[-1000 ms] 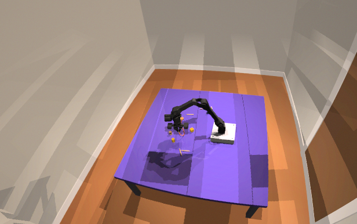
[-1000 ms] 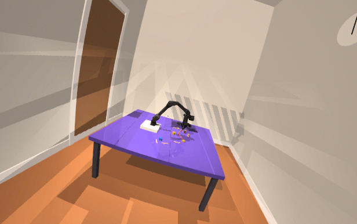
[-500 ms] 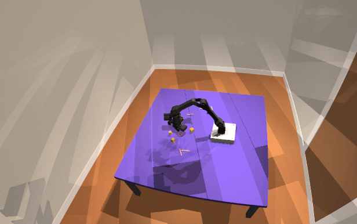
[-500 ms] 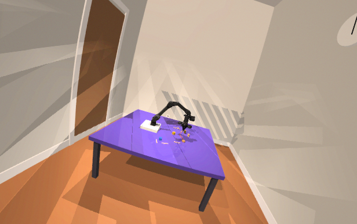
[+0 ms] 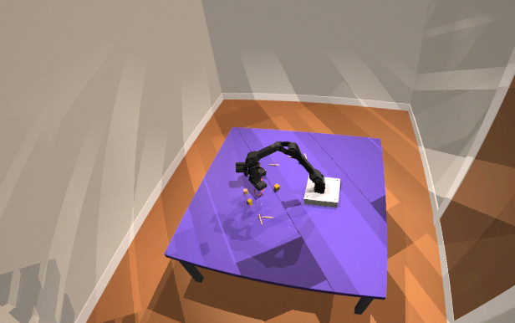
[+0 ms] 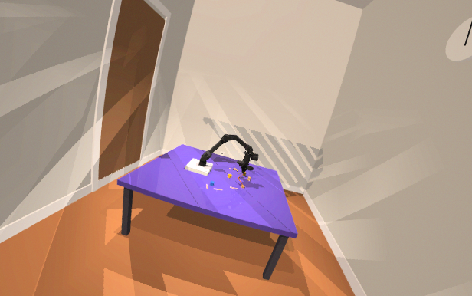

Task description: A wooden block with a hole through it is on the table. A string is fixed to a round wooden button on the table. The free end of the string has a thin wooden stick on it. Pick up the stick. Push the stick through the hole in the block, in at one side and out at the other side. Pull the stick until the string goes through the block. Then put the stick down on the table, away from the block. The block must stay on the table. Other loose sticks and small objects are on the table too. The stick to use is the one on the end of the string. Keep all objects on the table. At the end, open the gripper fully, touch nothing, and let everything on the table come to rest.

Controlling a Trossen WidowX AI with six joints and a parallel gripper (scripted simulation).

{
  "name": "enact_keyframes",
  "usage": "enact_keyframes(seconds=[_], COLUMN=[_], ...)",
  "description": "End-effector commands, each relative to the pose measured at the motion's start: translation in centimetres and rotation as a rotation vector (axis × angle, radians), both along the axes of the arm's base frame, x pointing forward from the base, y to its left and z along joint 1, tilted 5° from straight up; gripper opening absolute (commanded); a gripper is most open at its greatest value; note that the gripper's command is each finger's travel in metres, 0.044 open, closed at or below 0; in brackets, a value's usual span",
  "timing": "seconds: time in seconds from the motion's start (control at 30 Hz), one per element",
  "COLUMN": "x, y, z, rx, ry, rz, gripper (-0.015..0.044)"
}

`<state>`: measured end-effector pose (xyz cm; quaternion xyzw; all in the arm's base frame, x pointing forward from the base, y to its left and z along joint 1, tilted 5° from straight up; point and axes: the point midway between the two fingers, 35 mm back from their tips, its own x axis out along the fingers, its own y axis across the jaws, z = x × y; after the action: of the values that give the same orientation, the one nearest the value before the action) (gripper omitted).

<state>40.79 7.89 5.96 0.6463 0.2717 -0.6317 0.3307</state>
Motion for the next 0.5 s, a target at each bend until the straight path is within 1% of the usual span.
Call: enact_keyframes(seconds=[0.0,0.47], x=[0.1,1.4], y=[0.0,1.3], z=[0.1,0.2], rx=[-0.001,-0.001], ry=[-0.003,-0.006], rz=[-0.016,-0.008], gripper=[0.0,0.0])
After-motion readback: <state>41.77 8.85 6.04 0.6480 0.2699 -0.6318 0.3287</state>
